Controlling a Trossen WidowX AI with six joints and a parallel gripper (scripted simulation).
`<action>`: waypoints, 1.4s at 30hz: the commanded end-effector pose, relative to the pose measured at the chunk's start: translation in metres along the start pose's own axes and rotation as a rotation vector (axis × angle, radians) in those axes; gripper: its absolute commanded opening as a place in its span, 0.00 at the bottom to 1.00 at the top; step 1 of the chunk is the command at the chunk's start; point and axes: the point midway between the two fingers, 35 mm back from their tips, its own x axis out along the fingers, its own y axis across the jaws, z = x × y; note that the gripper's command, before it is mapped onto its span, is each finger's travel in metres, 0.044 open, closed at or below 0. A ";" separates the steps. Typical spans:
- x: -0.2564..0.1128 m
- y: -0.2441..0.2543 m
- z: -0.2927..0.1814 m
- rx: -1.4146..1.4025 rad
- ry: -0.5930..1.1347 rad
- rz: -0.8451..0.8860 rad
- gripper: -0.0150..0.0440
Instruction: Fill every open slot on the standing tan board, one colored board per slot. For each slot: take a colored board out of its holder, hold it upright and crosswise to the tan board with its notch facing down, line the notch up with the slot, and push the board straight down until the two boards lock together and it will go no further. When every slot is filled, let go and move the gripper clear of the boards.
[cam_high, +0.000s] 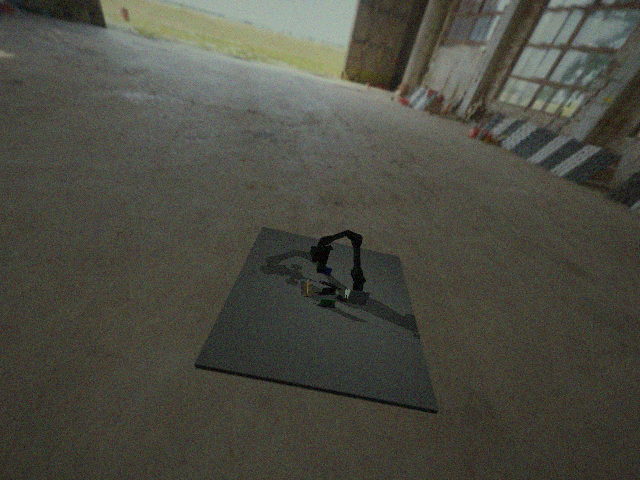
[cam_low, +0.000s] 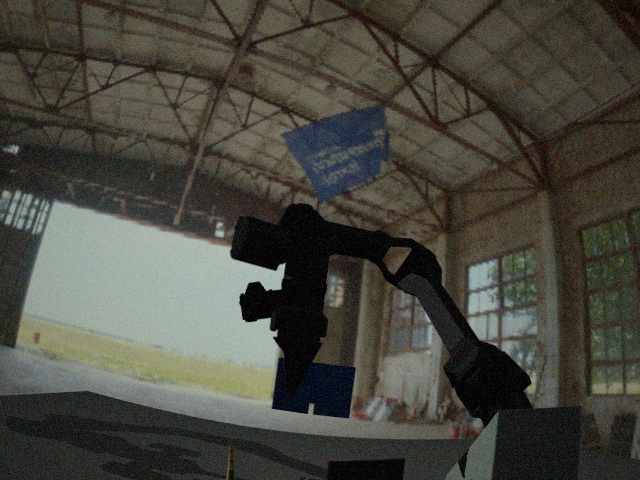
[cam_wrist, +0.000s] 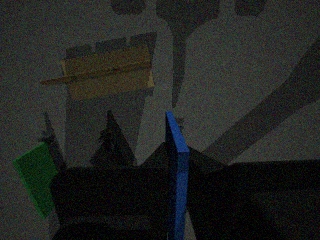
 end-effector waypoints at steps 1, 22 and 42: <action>-0.002 0.004 0.010 -0.015 -0.001 0.004 0.25; 0.000 0.033 0.056 -0.093 -0.004 0.006 0.25; 0.007 0.059 0.087 -0.156 -0.006 0.007 0.25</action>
